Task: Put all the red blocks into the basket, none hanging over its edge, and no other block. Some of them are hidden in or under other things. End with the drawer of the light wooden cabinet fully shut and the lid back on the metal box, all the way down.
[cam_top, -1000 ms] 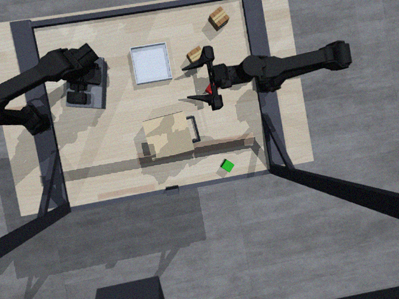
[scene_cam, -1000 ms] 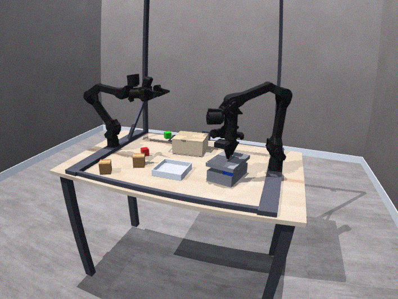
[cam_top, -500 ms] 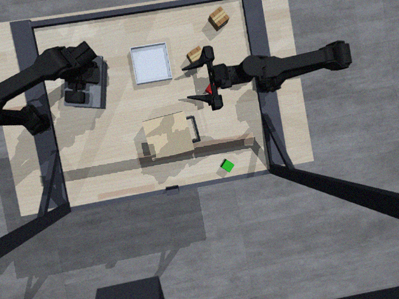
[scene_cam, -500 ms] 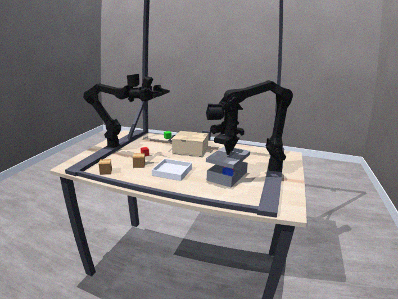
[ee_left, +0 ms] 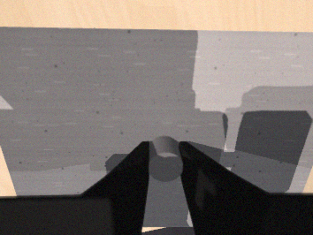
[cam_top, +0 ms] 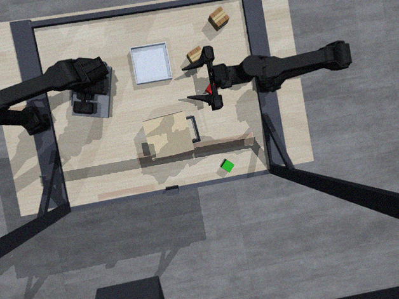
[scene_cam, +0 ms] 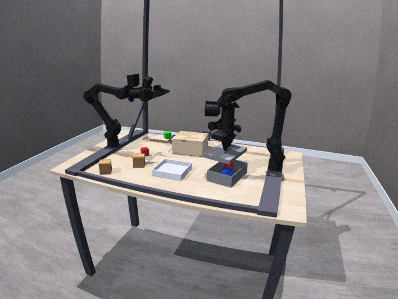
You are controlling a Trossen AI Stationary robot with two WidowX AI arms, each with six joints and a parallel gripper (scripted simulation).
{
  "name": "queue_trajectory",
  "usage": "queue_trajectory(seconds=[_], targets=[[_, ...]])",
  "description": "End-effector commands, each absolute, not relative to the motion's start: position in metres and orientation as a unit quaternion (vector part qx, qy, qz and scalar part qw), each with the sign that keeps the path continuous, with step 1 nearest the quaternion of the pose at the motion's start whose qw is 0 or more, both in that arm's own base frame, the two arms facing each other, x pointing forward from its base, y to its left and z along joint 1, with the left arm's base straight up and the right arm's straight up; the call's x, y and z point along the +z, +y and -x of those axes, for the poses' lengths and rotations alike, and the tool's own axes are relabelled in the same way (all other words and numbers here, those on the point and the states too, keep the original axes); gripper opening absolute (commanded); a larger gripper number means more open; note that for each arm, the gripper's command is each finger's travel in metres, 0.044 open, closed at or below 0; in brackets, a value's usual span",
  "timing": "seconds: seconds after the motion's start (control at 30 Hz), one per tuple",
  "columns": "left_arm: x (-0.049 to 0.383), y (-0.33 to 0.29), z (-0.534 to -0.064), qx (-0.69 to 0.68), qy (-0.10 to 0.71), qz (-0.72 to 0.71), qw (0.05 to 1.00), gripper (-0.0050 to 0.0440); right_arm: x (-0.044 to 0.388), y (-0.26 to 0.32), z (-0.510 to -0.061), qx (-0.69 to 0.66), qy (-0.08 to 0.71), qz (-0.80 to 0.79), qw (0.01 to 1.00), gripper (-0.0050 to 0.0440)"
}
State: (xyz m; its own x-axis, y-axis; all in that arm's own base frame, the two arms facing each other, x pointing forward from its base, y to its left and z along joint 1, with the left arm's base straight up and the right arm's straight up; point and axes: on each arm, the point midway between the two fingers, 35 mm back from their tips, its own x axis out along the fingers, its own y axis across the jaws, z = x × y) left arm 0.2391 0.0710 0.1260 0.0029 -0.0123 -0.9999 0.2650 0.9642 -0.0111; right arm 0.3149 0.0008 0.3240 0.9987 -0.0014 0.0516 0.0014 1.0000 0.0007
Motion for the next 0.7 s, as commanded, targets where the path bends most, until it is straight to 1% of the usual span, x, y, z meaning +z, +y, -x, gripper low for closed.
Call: queue_trajectory(seconds=[0.0,0.43,0.57,0.67], targets=[[0.135,0.063,-0.254,-0.079,0.688,-0.093,0.715,-0.005,0.345,0.0,-0.31,-0.004,-0.054,0.0,0.999,0.04],[0.131,-0.028,-0.273,-0.086,0.687,-0.089,0.716,-0.005,0.345,0.0,-0.31,-0.004,-0.054,0.0,0.999,0.04],[0.131,-0.031,-0.273,-0.083,0.687,-0.088,0.716,-0.005,0.345,0.0,-0.31,-0.004,-0.054,0.0,0.999,0.04],[0.13,-0.054,-0.272,-0.088,0.687,-0.09,0.716,-0.005,0.345,0.0,-0.31,-0.004,-0.054,0.0,0.999,0.04]])
